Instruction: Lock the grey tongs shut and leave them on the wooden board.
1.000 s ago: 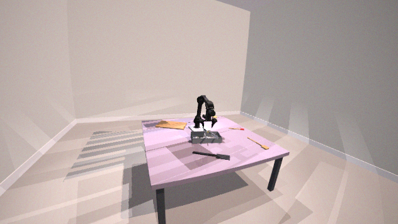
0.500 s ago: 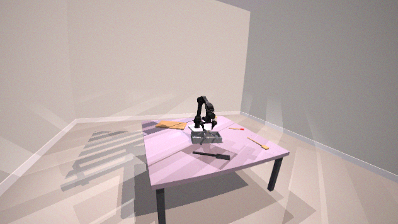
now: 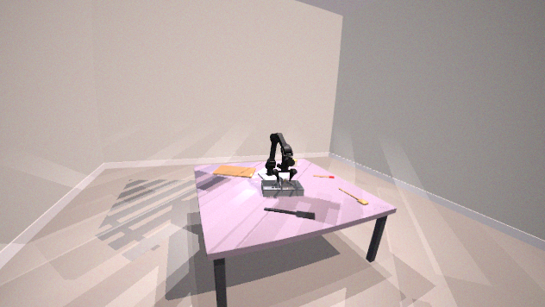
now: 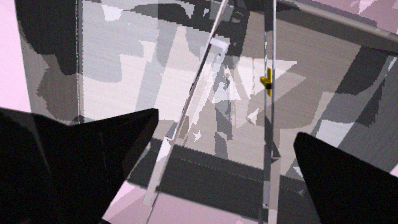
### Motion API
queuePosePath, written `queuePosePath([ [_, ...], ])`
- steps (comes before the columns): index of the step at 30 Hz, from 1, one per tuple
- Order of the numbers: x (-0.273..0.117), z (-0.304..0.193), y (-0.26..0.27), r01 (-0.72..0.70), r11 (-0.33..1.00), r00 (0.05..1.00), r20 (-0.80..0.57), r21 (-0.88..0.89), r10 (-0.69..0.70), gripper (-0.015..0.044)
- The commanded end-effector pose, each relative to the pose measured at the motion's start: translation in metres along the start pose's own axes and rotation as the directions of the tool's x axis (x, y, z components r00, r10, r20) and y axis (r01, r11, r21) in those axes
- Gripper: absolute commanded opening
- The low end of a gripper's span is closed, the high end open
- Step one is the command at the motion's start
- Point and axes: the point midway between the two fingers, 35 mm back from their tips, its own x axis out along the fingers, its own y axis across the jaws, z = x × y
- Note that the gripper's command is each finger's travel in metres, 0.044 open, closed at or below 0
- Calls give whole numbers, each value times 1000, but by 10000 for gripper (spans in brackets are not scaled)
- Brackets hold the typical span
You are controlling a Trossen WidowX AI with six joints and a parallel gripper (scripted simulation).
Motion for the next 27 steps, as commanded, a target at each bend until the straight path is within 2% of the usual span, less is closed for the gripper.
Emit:
queuePosePath([
  [1, 8, 0, 1, -5, 1000, 1000, 2, -3, 5, 440],
  [27, 47, 4, 1, -5, 1000, 1000, 2, -3, 5, 440],
])
